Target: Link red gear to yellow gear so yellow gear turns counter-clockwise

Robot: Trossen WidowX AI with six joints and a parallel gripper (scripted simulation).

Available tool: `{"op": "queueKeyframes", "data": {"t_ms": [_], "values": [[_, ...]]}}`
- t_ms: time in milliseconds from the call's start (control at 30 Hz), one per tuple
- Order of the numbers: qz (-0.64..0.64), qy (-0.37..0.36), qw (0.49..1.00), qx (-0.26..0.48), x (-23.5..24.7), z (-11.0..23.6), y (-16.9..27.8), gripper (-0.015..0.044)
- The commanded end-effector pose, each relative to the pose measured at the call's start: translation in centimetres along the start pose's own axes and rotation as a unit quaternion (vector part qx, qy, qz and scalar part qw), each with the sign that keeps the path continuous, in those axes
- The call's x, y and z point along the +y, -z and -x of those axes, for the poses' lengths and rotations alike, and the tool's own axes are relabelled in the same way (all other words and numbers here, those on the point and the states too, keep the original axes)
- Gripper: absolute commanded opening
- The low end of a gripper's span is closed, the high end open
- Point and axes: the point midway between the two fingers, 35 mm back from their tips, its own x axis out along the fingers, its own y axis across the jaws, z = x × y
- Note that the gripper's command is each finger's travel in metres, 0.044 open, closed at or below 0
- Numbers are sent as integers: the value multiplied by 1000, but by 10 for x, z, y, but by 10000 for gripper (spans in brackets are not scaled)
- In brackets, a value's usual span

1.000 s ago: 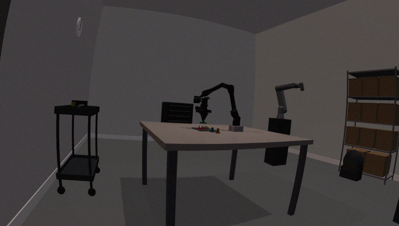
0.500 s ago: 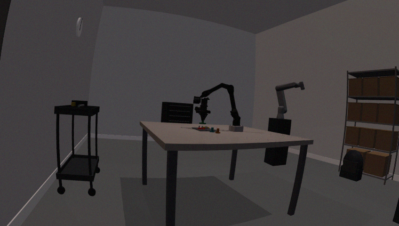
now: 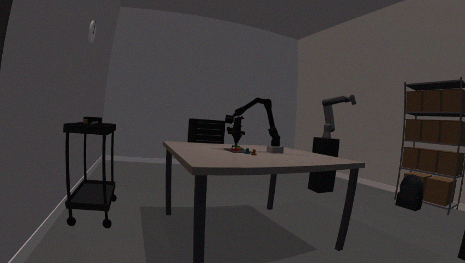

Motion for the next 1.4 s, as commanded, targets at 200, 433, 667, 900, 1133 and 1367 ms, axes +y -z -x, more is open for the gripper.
{"op": "queueKeyframes", "data": {"t_ms": [200, 433, 667, 900, 1133, 1367], "values": [[-78, 0, 997, 3, -1, -14, 3, 0], [-110, 0, 994, 3, -1, -13, 2, 0], [-66, 0, 998, 3, 0, -13, 2, 0], [1, 0, 1000, 3, -1, -13, 3, 0], [40, 0, 999, 3, -1, -15, 2, 0], [24, 0, 1000, 3, 0, -17, 2, 0]]}}
